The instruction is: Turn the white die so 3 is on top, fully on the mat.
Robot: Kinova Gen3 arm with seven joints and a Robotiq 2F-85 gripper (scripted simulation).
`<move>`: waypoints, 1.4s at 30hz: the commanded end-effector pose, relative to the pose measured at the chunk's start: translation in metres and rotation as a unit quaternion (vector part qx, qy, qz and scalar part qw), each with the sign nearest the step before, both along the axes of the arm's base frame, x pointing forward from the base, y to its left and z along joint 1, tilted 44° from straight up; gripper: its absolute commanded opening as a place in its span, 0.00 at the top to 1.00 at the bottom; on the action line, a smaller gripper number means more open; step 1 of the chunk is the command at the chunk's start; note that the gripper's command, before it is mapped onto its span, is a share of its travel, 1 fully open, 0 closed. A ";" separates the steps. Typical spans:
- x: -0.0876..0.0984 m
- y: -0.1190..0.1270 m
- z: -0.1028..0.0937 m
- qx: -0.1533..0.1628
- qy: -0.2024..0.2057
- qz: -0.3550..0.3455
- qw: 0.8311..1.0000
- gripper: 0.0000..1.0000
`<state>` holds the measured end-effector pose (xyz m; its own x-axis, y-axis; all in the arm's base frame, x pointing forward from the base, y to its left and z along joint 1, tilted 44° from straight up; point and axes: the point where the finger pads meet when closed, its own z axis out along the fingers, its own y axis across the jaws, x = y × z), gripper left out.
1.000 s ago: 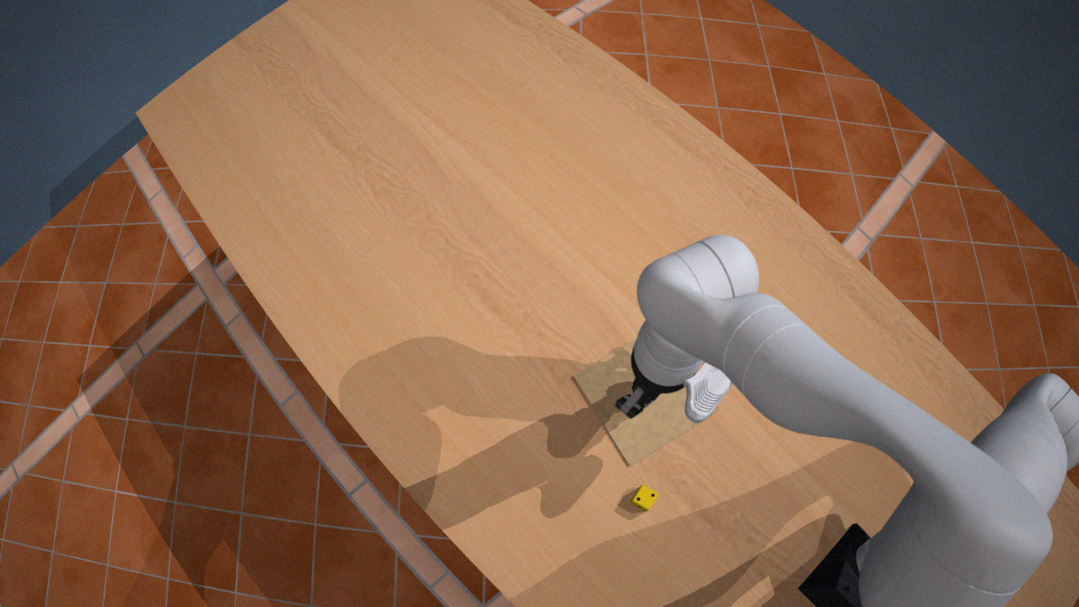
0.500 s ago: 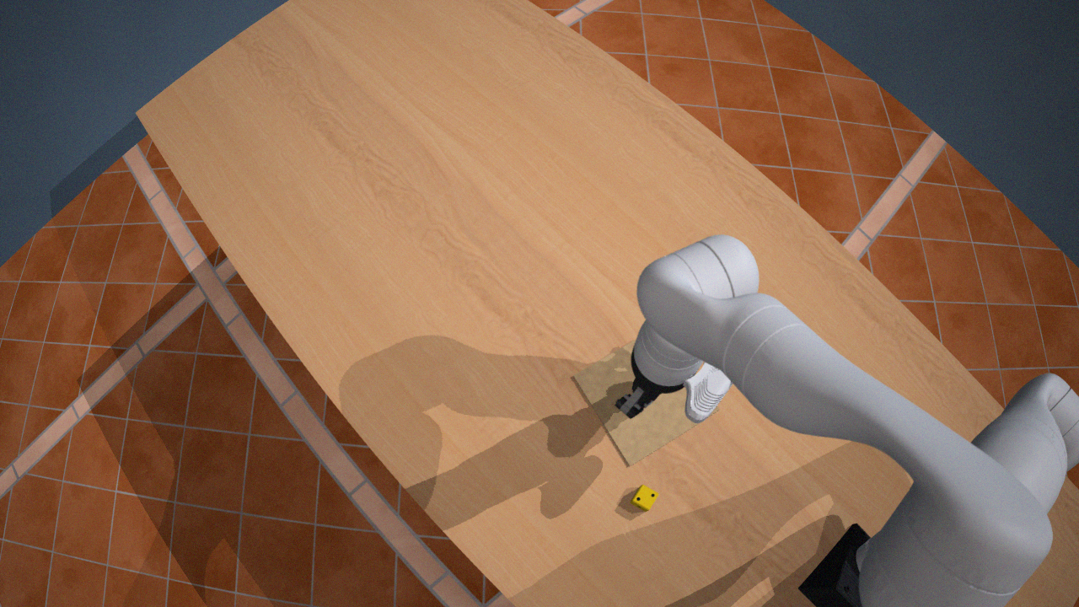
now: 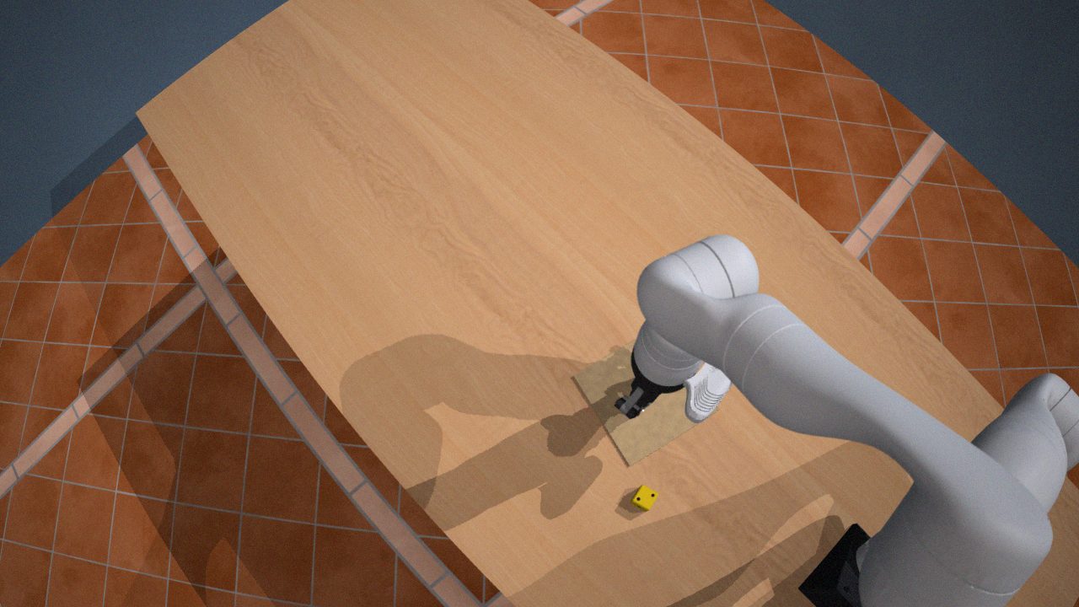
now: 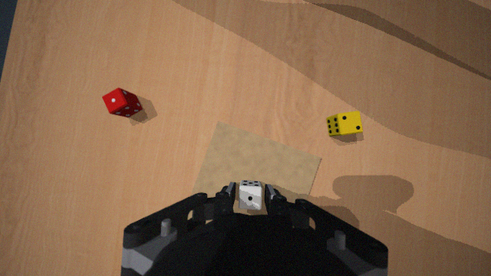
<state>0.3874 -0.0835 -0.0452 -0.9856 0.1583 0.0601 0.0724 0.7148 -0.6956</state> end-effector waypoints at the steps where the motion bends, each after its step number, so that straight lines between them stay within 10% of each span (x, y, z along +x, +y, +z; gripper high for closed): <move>1: 0.001 0.001 0.000 0.000 -0.001 0.001 1.000 0.59; 40: 0.014 0.062 0.065 0.000 -0.001 0.001 1.000 0.59; 41: 0.014 0.062 0.065 0.000 -0.001 0.001 1.000 0.00; 42: 0.014 0.062 0.065 0.000 -0.001 0.001 1.000 0.00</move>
<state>0.4009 -0.0230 0.0191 -0.9853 0.1598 0.0602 0.0732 0.7140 -0.6963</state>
